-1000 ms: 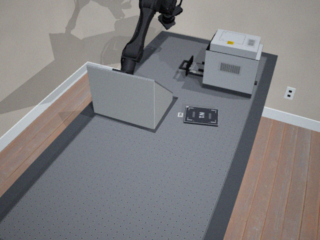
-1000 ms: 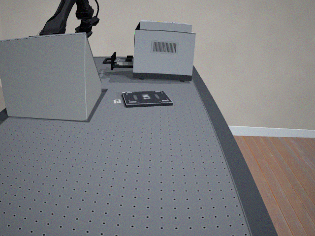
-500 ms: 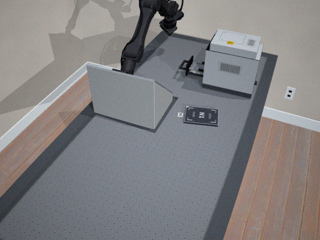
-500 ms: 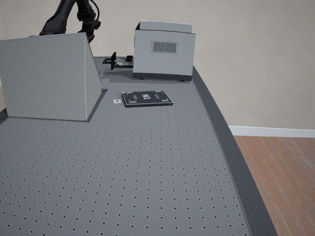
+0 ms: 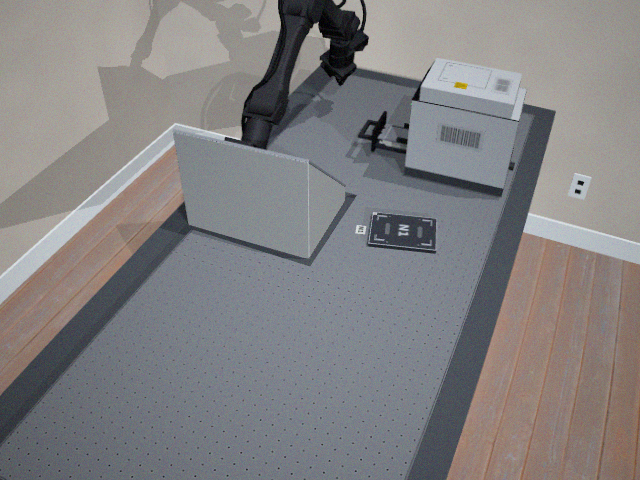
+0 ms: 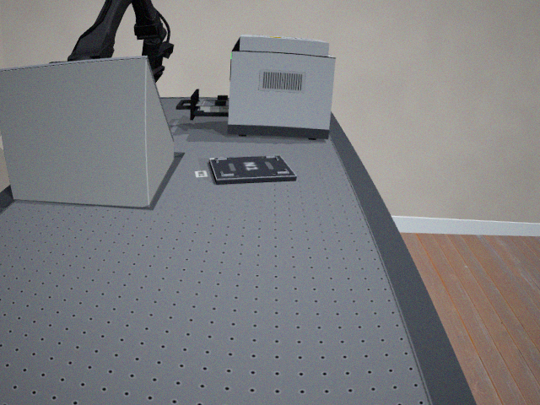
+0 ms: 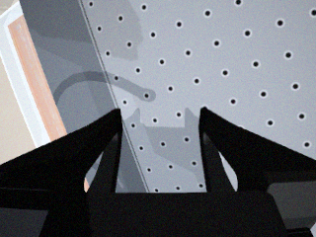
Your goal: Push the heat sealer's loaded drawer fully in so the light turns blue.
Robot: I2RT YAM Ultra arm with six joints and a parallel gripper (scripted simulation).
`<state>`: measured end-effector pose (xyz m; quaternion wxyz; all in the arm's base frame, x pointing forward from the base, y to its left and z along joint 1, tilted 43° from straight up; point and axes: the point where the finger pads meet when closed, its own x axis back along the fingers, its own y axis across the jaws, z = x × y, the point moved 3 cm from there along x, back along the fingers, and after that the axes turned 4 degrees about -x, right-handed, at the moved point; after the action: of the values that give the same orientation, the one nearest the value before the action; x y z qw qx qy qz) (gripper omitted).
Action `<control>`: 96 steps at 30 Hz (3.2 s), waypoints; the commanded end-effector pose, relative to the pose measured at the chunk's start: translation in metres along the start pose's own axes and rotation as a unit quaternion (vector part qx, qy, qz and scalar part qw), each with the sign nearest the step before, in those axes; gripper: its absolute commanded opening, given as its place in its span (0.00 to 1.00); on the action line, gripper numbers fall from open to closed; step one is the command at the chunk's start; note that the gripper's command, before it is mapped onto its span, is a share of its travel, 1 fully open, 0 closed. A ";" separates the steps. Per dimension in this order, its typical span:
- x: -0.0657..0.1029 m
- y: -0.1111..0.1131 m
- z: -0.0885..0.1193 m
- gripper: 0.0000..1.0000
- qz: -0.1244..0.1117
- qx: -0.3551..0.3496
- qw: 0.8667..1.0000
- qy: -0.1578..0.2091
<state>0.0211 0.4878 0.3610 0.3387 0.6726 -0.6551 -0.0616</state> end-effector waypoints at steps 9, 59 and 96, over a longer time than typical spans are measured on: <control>-0.004 -0.044 0.030 0.45 0.066 0.016 0.996 0.059; 0.029 -0.145 0.129 0.45 0.217 0.057 0.929 0.295; 0.072 -0.187 0.219 0.45 0.291 0.067 0.809 0.507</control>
<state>0.0687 0.3350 0.1258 0.5627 0.4313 -0.5617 0.4264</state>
